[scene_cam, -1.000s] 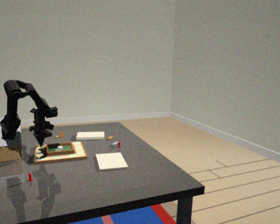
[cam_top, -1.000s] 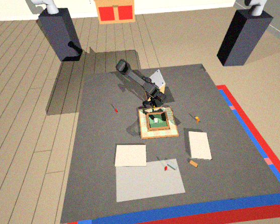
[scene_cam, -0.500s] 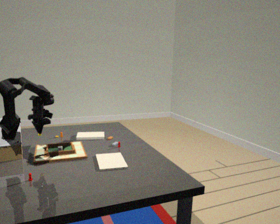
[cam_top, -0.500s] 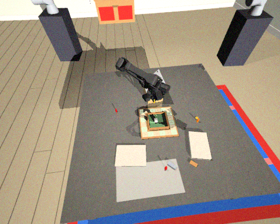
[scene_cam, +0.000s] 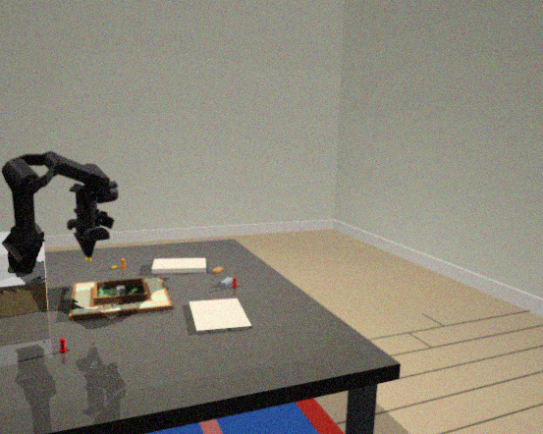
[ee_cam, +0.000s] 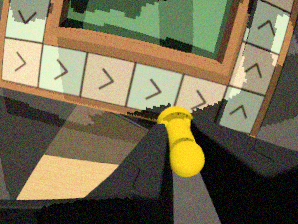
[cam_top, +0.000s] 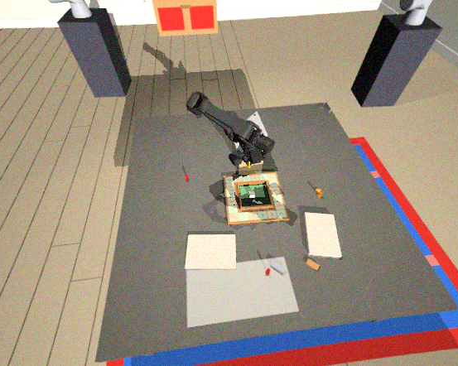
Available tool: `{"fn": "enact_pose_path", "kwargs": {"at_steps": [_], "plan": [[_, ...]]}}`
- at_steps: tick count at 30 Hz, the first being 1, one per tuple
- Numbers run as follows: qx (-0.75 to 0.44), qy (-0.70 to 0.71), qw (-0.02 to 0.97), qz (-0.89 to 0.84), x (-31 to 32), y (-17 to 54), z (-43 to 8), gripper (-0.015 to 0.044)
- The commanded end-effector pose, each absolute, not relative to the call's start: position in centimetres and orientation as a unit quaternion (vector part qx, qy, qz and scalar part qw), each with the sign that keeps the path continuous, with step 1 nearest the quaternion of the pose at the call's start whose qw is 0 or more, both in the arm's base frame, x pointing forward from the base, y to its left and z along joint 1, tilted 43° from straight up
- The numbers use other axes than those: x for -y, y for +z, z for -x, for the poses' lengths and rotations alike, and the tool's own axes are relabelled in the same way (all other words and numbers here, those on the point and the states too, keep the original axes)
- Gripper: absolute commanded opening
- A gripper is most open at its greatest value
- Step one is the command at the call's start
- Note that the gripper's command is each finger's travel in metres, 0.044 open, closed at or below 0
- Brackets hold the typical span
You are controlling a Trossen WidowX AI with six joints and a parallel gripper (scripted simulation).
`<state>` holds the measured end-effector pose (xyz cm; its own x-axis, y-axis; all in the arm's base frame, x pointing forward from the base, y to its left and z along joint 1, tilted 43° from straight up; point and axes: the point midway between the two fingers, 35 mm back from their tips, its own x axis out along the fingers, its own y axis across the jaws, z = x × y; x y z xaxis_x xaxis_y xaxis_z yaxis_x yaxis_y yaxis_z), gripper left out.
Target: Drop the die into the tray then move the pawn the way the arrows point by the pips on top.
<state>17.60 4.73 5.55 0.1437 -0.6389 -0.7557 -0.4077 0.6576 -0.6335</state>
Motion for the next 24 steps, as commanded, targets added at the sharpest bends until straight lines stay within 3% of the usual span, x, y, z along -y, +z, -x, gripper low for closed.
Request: {"fn": "enact_pose_path", "kwargs": {"at_steps": [1,24], "plan": [[-0.65,-0.088,0.639,0.401,-4.5,5.5,-19.3,0.0],[-0.639,-0.084,0.646,0.41,1.0,7.1,-31.0,0.0]]}}
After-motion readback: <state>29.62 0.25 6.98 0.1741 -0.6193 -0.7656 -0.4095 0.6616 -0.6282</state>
